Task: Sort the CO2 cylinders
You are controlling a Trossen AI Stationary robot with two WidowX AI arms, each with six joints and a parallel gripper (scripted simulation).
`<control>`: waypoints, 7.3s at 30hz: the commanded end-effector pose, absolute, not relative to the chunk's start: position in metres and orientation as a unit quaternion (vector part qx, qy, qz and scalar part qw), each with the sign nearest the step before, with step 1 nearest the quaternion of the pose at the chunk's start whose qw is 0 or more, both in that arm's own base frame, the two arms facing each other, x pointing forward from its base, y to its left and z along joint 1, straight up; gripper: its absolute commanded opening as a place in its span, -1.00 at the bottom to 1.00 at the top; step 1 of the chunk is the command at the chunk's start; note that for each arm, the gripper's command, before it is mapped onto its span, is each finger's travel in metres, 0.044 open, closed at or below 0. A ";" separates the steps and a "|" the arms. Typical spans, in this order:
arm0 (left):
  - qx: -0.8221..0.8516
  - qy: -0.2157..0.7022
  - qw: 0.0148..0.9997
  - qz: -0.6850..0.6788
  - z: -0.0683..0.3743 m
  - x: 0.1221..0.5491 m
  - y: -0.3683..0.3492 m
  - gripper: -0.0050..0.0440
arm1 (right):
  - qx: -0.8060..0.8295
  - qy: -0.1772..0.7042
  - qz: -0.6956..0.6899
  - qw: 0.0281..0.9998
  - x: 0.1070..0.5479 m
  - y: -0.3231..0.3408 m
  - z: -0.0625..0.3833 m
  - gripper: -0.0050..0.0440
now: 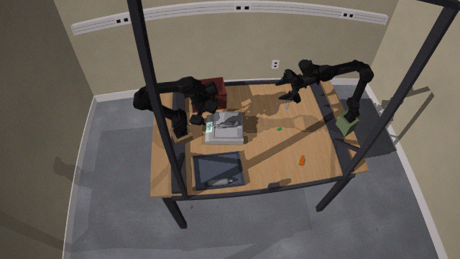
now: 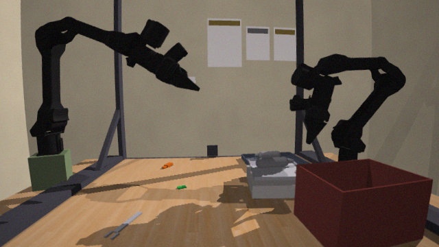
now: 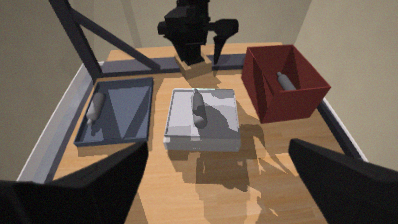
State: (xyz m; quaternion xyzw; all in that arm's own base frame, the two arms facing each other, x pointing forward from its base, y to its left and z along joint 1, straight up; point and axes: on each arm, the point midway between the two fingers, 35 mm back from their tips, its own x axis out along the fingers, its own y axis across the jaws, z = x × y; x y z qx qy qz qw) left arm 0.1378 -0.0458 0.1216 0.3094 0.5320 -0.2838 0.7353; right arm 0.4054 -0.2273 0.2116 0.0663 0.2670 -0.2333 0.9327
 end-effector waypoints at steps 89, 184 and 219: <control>0.118 0.697 0.697 -0.120 0.083 0.217 -0.094 0.24 | 0.063 0.252 -0.236 0.936 0.405 -0.228 0.225 1.00; 0.155 0.647 0.742 -0.079 0.172 0.252 0.159 -1.00 | 0.095 0.239 -0.354 0.899 0.434 -0.414 0.267 1.00; 0.127 0.685 0.709 -0.113 0.144 0.228 0.174 0.19 | 0.093 0.238 -0.355 0.899 0.433 -0.416 0.269 1.00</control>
